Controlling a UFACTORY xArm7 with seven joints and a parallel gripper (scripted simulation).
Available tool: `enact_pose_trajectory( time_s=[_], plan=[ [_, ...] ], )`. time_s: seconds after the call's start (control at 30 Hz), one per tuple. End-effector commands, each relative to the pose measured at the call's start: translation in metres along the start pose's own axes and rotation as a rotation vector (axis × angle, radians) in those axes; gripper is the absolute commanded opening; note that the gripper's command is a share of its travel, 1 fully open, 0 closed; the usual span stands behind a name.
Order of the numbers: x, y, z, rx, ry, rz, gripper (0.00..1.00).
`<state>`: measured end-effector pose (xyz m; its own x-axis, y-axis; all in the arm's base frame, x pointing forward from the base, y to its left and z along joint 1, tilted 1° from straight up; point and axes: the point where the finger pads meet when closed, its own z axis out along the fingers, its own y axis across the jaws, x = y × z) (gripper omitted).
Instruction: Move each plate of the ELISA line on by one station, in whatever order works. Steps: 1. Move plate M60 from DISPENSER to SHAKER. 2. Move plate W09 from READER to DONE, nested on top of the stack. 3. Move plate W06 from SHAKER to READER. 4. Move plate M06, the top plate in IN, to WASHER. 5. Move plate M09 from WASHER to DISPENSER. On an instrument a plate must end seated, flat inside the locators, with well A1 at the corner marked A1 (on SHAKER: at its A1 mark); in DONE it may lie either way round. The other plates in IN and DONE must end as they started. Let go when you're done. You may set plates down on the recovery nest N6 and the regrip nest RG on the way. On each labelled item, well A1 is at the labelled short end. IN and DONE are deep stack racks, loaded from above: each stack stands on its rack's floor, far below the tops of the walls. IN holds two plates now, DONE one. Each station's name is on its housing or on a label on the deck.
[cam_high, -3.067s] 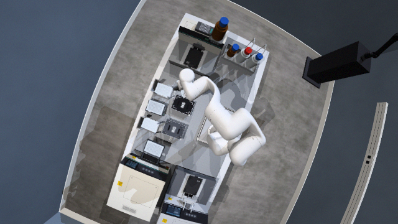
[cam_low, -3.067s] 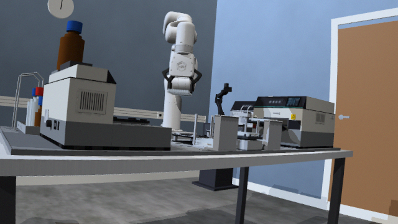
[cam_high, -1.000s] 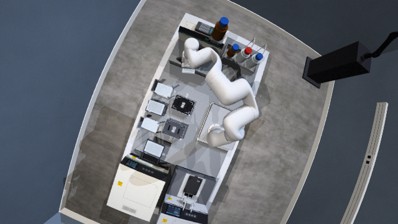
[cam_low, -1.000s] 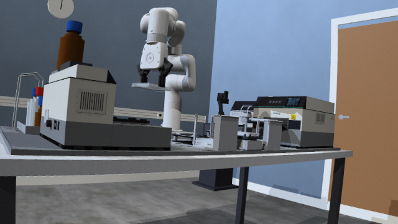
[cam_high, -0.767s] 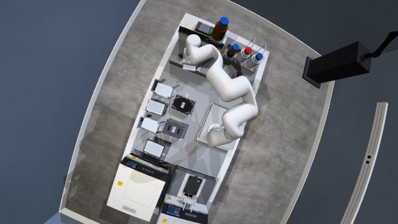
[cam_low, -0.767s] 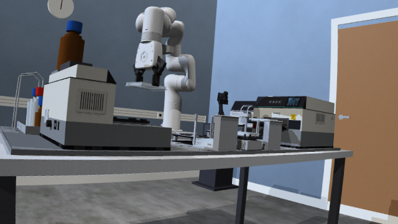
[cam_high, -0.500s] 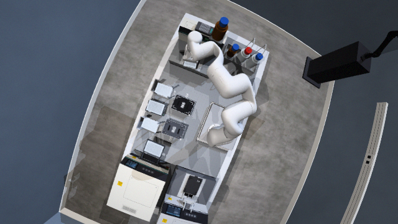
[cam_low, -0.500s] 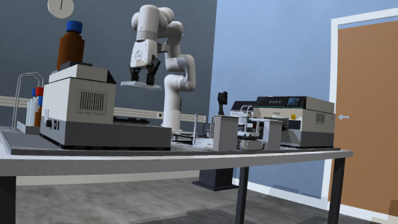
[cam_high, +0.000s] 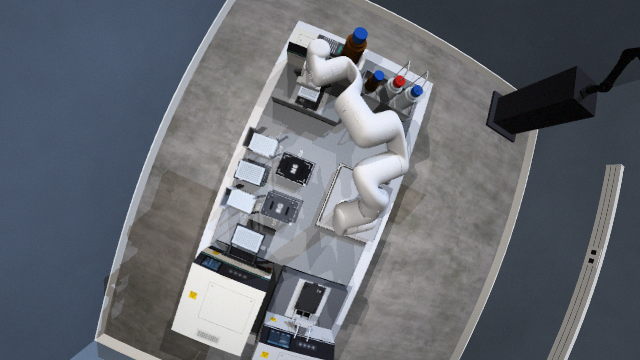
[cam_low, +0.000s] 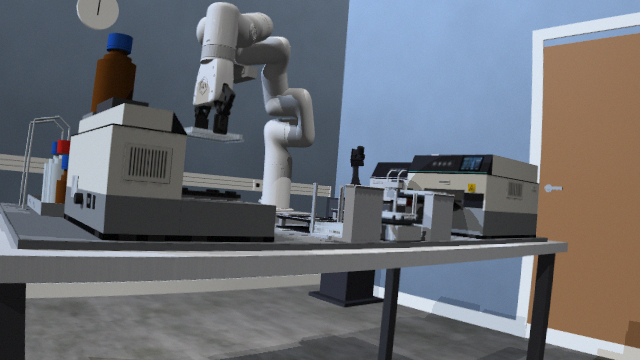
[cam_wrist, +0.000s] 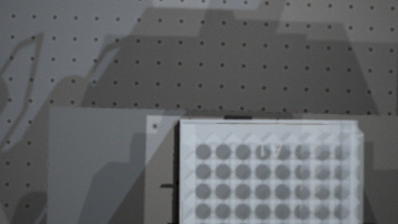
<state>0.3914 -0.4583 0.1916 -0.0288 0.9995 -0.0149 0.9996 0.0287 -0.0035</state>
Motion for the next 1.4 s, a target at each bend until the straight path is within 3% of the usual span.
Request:
enact_pose_trajectory(
  time_s=[0.0, 0.8, 1.37],
  plan=[
    [-0.013, 0.002, -0.003, -0.001, -0.001, 0.021, 0.00],
    [-0.019, 0.002, -0.003, -0.001, -0.002, 0.021, 0.00],
    [-0.019, 0.002, 0.017, -0.001, -0.002, 0.021, 0.00]
  ],
)
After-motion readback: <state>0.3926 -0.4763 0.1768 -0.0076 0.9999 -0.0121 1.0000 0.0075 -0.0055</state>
